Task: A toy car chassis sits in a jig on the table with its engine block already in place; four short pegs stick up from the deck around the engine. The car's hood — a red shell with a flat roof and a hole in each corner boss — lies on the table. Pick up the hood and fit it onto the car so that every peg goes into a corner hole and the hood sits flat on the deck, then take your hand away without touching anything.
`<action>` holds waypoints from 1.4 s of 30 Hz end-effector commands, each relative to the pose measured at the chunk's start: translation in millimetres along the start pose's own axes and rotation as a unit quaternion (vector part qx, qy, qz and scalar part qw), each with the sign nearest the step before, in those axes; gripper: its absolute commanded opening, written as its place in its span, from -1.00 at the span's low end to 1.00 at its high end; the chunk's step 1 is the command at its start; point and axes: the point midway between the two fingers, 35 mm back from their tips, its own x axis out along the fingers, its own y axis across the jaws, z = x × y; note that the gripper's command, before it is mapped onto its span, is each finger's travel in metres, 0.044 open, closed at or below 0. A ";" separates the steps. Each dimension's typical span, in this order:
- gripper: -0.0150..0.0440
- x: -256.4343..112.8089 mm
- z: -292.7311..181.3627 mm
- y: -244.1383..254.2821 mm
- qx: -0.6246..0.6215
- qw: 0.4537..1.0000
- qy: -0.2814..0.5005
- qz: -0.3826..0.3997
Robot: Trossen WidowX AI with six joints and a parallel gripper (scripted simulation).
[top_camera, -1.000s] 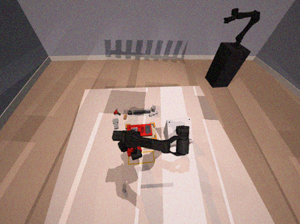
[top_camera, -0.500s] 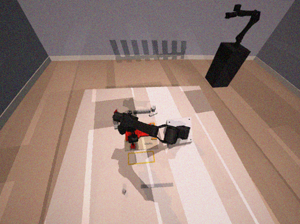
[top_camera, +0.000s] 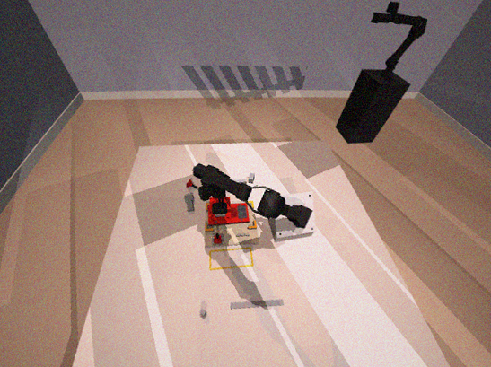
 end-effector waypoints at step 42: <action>-0.49 55.7 2.6 -1.7 -0.007 1.000 -0.003 -0.003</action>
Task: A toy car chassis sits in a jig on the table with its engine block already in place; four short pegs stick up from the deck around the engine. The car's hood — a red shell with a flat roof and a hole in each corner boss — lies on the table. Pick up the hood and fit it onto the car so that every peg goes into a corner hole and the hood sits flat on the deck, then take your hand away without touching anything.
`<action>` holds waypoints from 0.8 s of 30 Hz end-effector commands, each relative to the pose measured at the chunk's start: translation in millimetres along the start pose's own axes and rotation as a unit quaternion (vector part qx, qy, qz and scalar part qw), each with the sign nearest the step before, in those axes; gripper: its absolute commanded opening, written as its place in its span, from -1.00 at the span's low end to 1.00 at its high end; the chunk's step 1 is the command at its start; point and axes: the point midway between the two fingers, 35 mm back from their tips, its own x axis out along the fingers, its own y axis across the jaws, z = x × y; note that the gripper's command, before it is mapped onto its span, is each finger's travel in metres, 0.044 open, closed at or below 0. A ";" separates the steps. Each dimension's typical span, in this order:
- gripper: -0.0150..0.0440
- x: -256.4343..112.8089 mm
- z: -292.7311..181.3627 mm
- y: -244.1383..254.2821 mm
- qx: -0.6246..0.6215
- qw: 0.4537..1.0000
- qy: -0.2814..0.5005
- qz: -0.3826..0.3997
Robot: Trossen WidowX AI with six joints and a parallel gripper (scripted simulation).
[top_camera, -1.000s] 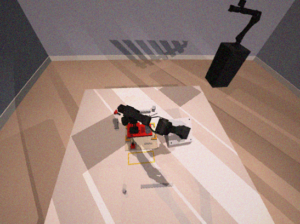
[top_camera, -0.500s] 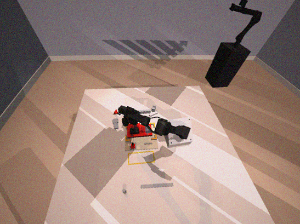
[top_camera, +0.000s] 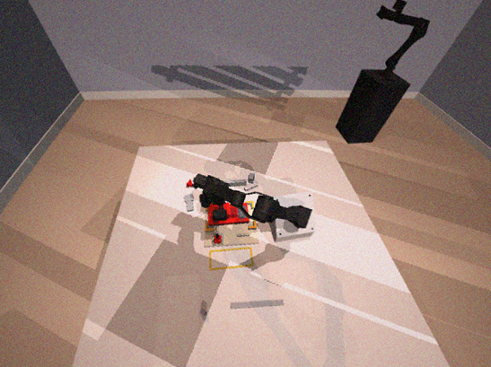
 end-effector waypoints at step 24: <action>-0.49 13.4 0.0 -0.1 0.002 1.000 -0.002 0.002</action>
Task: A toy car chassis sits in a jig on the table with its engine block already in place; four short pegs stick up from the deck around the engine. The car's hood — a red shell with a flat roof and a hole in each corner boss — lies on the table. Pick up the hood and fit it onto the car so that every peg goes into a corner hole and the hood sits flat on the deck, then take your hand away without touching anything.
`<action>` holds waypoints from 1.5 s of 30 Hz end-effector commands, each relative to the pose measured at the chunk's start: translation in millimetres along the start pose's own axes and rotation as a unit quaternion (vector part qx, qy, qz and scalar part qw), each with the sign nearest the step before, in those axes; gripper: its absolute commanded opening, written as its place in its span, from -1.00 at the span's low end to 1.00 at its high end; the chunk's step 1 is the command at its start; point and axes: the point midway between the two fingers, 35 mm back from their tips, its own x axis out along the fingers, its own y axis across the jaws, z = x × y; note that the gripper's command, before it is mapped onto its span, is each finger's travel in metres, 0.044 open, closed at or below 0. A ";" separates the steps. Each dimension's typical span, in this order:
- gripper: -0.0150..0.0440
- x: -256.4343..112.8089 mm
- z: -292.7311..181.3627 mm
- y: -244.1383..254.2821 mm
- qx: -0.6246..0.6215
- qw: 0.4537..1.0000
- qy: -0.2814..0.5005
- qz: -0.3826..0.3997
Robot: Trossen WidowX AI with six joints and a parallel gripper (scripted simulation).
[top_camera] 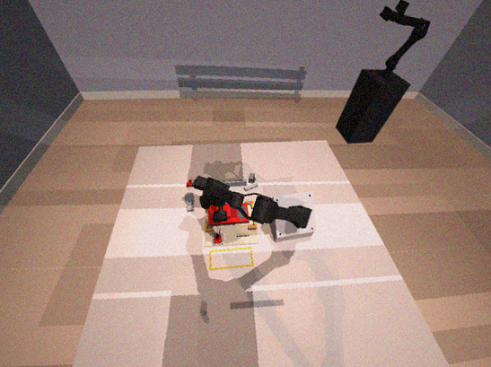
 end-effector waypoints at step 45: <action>1.00 -70.5 -0.4 -0.8 0.000 1.000 -0.001 0.001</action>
